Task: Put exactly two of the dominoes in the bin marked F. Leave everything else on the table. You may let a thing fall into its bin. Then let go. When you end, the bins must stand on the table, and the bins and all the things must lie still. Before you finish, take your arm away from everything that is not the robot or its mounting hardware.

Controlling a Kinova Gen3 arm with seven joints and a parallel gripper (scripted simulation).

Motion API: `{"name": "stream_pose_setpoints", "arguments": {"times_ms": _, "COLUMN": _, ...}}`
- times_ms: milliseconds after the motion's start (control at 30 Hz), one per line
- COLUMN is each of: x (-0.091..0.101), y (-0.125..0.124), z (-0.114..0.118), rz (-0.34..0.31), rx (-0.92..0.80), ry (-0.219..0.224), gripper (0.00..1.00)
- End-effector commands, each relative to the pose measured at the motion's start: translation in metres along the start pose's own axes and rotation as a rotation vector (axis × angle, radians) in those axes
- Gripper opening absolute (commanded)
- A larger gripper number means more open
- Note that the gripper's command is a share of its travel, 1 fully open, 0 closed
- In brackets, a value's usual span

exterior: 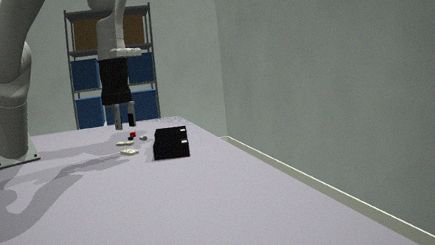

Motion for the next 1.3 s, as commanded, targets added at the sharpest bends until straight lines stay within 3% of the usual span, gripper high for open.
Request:
{"name": "stream_pose_setpoints", "arguments": {"times_ms": 0, "x": 0.0, "y": 0.0, "z": -0.001, "rz": 0.0, "rx": 0.001, "ry": -0.001, "gripper": 0.79}}
{"name": "stream_pose_setpoints", "arguments": {"times_ms": 533, "x": 0.0, "y": 0.001, "z": -0.001, "rz": 0.0, "rx": 0.001, "ry": -0.001, "gripper": 0.79}}
{"name": "stream_pose_setpoints", "arguments": {"times_ms": 933, "x": -0.048, "y": 0.005, "z": 0.002, "rz": 0.0, "rx": 0.001, "ry": -0.001, "gripper": 0.79}}
{"name": "stream_pose_setpoints", "arguments": {"times_ms": 1267, "x": -0.055, "y": 0.005, "z": 0.001, "rz": 0.0, "rx": 0.001, "ry": -0.001, "gripper": 0.79}}
Point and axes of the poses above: the point where the finger pads meet when closed, its own x axis back along the fingers, its own z axis across the jaws, y = z × x, the point moved 4 cm from there along x, back along the fingers, and after that the axes turned 3 degrees about x, right-handed, at the moved point
